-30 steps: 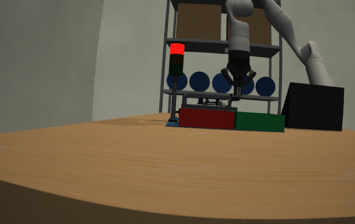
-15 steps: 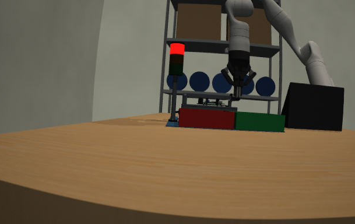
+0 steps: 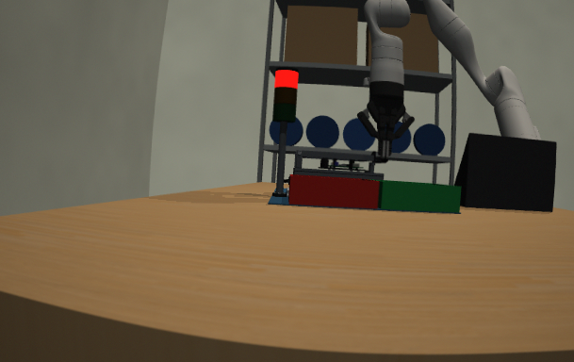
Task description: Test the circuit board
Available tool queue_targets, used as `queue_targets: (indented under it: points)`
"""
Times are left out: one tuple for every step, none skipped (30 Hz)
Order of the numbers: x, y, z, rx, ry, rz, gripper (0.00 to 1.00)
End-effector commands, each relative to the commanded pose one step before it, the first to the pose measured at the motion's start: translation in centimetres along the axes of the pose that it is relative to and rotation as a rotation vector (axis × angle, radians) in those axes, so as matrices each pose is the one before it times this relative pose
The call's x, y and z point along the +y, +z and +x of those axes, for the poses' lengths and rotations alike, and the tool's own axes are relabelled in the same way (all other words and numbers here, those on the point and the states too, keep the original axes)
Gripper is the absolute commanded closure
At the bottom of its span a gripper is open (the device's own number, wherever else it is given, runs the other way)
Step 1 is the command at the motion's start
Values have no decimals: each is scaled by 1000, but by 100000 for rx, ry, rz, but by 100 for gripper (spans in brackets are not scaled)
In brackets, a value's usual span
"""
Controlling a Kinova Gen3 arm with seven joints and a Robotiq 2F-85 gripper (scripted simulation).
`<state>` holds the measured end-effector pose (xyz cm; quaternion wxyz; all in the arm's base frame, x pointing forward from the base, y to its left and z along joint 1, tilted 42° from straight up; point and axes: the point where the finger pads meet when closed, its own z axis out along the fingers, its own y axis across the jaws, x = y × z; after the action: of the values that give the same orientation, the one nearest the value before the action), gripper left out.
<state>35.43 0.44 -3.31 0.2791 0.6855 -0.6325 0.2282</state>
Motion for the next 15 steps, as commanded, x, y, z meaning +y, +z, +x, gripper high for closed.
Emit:
queue_targets:
  points:
    - [-31, 162, -28, -40, -21, -45, 100]
    - [0, 35, 0, 0, 0, 0, 100]
    - [0, 21, 0, 0, 0, 0, 100]
    - [0, 4, 0, 0, 0, 0, 100]
    - [0, 0, 0, 0, 0, 0, 100]
    - [0, 0, 0, 0, 0, 0, 100]
    - [0, 0, 0, 0, 0, 0, 100]
    - [0, 0, 0, 0, 0, 0, 100]
    - [0, 0, 0, 0, 0, 0, 100]
    - [0, 0, 0, 0, 0, 0, 100]
    - [0, 0, 0, 0, 0, 0, 100]
    - [0, 4, 0, 0, 0, 0, 100]
    - [0, 21, 0, 0, 0, 0, 100]
    - [0, 35, 0, 0, 0, 0, 100]
    - [0, 35, 0, 0, 0, 0, 100]
